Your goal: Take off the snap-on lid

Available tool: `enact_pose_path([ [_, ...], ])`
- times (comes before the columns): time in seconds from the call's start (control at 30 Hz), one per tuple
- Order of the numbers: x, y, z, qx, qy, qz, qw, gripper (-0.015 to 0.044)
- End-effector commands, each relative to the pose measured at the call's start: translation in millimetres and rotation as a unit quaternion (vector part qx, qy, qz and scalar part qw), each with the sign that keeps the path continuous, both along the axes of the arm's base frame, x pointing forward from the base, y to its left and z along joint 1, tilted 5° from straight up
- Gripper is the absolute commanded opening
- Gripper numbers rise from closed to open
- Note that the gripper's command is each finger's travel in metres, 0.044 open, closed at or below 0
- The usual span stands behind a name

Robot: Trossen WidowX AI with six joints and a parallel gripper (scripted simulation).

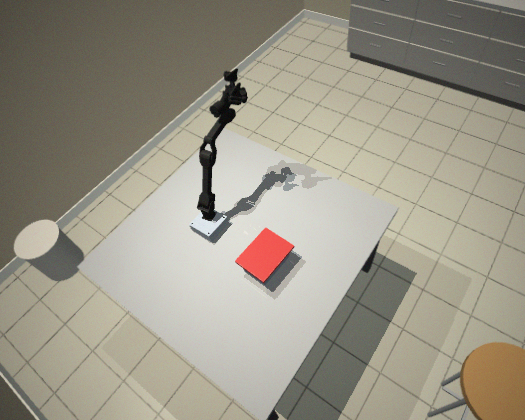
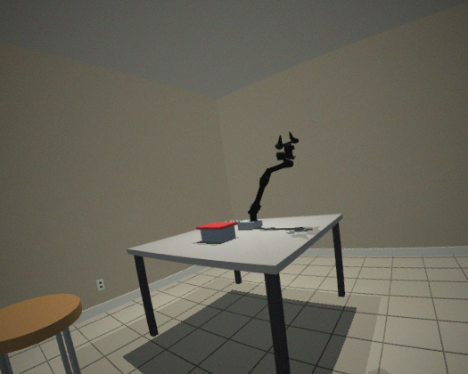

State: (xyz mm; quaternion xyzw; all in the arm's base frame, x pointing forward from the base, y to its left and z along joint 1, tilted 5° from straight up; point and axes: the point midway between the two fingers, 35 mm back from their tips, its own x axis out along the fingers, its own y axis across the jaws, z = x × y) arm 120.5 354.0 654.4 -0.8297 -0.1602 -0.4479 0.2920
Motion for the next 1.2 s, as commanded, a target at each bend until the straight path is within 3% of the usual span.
enact_pose_path([
  [0.0,2,0,0,-0.004,-0.001,-0.004,1.000,0.0374],
  [0.2,60,0,-7,-0.135,-0.013,-0.119,0.984,0.0235],
  [0.4,111,-9,-22,-0.246,-0.011,-0.208,0.947,0.0235],
  [0.63,187,-41,-65,-0.416,0.013,-0.327,0.848,0.0235],
  [0.7,193,-46,-70,-0.430,0.016,-0.336,0.838,0.0235],
  [1.17,286,-171,-182,-0.664,0.110,-0.412,0.614,0.0235],
])
